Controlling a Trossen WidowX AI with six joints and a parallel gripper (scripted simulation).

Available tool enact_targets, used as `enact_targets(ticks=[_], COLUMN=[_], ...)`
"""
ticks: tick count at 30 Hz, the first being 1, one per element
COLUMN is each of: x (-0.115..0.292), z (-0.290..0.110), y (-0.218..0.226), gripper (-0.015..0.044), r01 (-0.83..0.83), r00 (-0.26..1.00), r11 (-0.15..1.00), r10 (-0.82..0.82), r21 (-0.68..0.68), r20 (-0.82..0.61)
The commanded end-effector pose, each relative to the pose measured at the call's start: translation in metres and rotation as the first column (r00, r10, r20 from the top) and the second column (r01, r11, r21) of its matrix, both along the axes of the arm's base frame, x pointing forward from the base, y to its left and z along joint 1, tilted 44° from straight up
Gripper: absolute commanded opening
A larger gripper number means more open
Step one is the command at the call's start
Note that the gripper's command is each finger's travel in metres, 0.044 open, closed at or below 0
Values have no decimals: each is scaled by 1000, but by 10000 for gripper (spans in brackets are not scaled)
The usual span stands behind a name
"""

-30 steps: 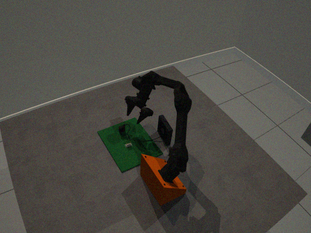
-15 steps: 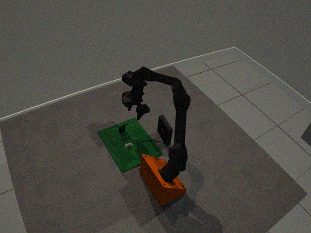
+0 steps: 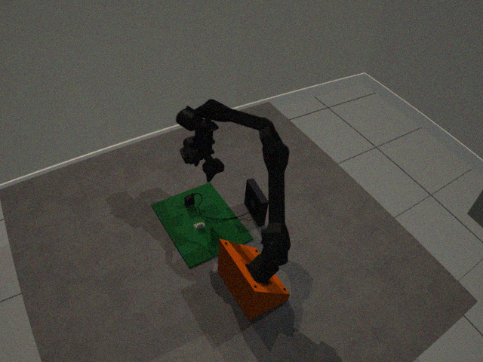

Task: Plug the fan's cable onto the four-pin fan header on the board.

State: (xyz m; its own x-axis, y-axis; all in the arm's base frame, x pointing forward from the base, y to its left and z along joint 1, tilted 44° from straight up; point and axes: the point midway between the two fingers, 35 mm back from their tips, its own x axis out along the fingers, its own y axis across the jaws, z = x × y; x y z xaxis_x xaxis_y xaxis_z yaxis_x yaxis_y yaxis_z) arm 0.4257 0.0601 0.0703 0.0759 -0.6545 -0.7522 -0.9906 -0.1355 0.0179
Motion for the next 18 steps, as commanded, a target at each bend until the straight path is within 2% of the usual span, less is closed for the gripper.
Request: enact_targets(ticks=[1, 11, 18], x=[-14, -14, -3], z=[-17, -19, -66], y=[64, 66, 24], gripper=[440, 440, 440], r01=[-44, -45, -46], r00=[999, 999, 999], r11=[998, 998, 998], r10=[45, 46, 46], r21=[-35, -37, -38], r20=[13, 15, 16])
